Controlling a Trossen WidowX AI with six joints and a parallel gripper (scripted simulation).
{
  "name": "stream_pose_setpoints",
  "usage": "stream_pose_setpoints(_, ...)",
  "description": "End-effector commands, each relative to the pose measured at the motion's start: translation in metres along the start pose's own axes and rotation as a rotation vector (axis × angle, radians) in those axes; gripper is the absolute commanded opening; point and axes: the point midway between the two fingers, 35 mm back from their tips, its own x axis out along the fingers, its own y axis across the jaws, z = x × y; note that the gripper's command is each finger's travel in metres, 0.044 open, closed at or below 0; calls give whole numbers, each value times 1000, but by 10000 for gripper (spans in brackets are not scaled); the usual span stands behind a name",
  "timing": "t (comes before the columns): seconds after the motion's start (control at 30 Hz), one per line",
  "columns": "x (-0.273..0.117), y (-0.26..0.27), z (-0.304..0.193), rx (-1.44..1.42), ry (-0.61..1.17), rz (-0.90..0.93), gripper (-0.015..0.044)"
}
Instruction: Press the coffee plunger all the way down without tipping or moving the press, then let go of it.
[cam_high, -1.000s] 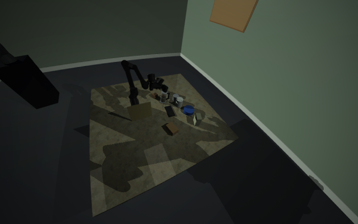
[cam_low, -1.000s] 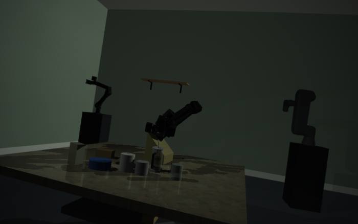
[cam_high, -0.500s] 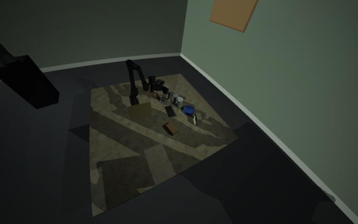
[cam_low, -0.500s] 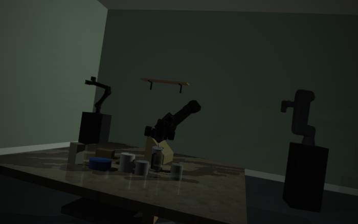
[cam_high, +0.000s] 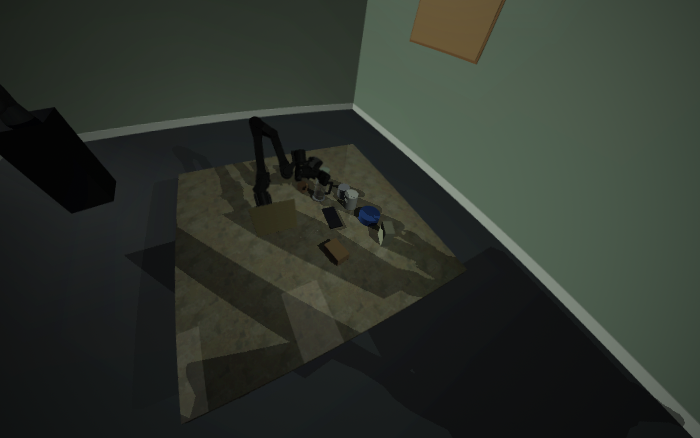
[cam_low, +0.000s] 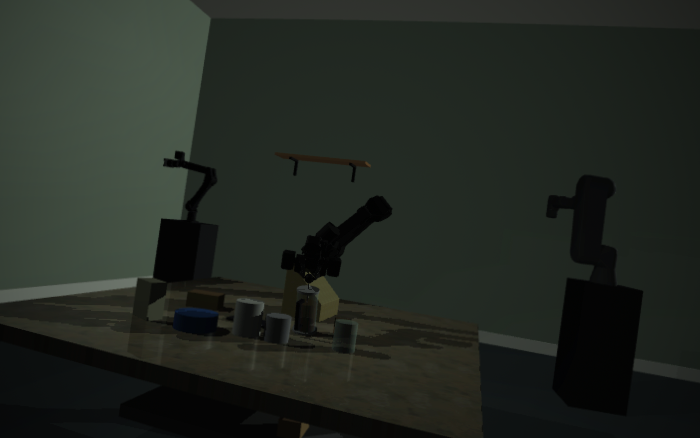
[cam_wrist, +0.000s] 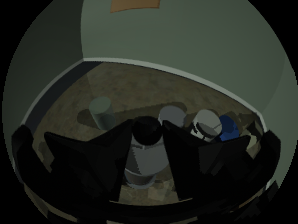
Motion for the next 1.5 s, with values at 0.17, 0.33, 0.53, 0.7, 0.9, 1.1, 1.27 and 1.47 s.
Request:
stream_pose_setpoints(0.17,4,0,-8,19,34,10,115)
stream_pose_setpoints(0.33,5,-1,-7,19,34,10,115)
stream_pose_setpoints(0.53,6,-1,-6,19,34,10,115)
stream_pose_setpoints(0.7,6,-1,-6,18,34,10,115)
stream_pose_setpoints(0.9,5,-1,-2,9,17,5,115)
stream_pose_setpoints(1.1,5,-1,-2,9,17,5,115)
stream_pose_setpoints(1.27,5,-1,-2,9,17,5,193)
stream_pose_setpoints(1.47,5,-1,-2,9,17,5,351)
